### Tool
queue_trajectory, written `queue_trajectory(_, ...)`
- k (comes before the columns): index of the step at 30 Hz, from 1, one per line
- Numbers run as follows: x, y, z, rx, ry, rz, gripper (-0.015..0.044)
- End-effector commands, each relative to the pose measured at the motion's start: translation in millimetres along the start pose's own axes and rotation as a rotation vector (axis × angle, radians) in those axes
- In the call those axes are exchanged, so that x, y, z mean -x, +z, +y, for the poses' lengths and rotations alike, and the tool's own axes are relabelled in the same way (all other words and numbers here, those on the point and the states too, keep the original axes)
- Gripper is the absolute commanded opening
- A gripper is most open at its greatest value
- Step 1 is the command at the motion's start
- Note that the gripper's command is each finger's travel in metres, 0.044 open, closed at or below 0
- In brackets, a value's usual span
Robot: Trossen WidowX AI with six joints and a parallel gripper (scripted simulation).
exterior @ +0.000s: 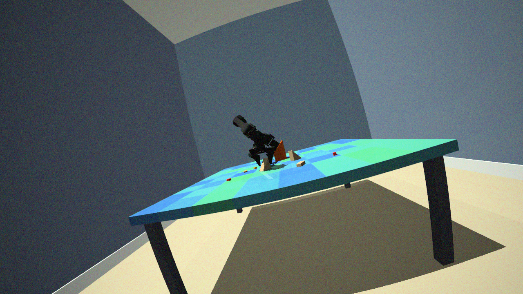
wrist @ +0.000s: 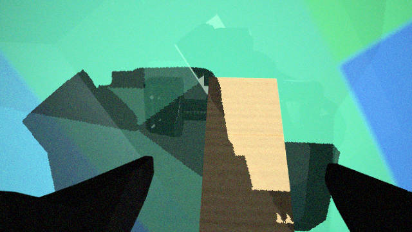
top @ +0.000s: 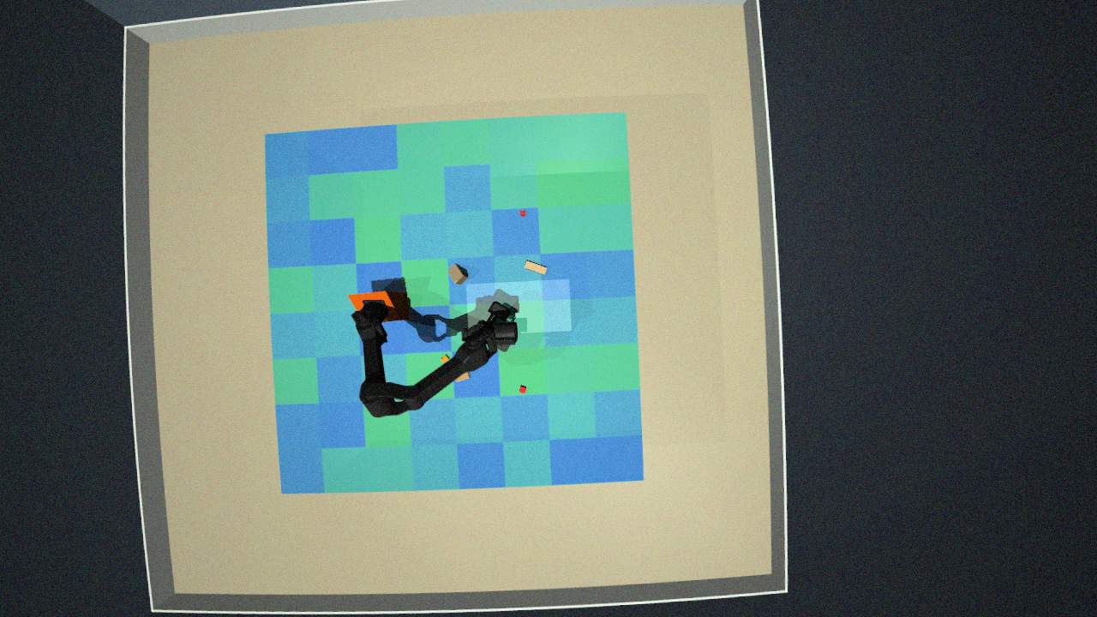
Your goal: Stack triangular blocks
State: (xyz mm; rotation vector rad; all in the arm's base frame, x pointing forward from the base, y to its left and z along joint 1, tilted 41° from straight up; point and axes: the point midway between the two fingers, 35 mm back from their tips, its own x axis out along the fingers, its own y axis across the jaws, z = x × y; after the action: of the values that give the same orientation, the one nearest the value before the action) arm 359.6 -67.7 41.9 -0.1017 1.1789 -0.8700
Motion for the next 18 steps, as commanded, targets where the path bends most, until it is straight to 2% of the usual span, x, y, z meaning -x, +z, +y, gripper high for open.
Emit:
queue_trajectory(1, -7.3, -2.0, -1.0, 0.006, -0.006, 0.001, 0.044)
queue_trajectory(11, -20.4, -3.1, -1.2, 0.004, -0.008, 0.0, 0.044)
queue_trajectory(18, -20.4, -3.1, -1.2, 0.004, -0.008, 0.0, 0.0256)
